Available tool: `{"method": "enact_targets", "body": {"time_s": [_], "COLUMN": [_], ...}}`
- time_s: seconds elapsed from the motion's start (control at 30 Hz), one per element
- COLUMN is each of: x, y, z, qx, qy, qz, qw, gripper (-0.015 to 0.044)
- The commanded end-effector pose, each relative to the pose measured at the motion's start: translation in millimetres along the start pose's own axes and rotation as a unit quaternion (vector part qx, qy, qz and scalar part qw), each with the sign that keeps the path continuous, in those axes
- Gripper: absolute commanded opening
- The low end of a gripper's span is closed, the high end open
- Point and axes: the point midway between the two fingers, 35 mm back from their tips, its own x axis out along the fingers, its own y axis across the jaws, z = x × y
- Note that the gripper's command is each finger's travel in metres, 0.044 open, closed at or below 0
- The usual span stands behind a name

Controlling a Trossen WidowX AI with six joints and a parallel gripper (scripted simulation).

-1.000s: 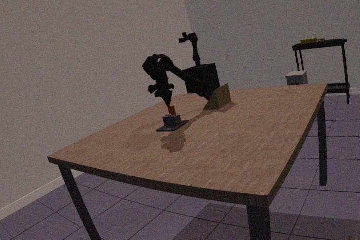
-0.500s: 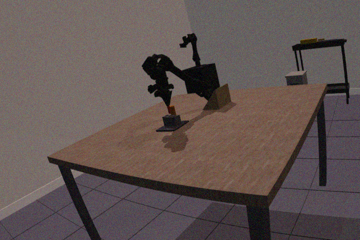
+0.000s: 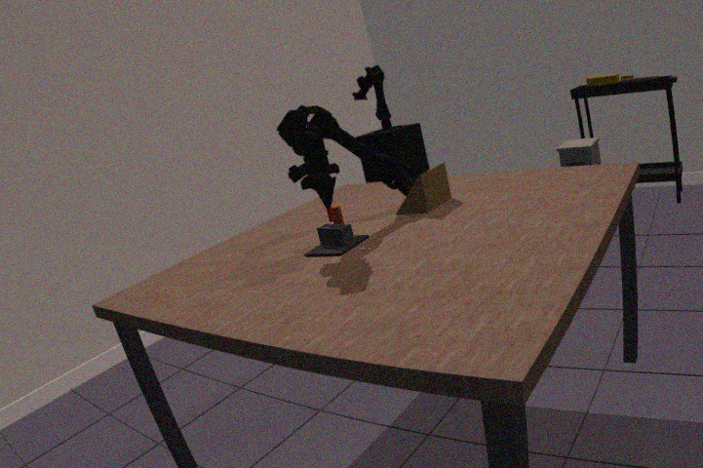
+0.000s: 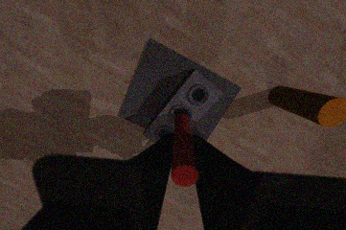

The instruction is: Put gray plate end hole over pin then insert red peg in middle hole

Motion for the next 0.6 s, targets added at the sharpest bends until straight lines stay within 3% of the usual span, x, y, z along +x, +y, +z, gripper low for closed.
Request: {"method": "enact_targets", "body": {"time_s": [0.0,0.57], "x": [1,14], "y": [0,2], "z": [0,1], "qx": [0.0,0.001], "qy": [0.0,0.0], "qz": [0.0,0.0], "qw": [1.0,1.0], "gripper": [0.0,0.0]}}
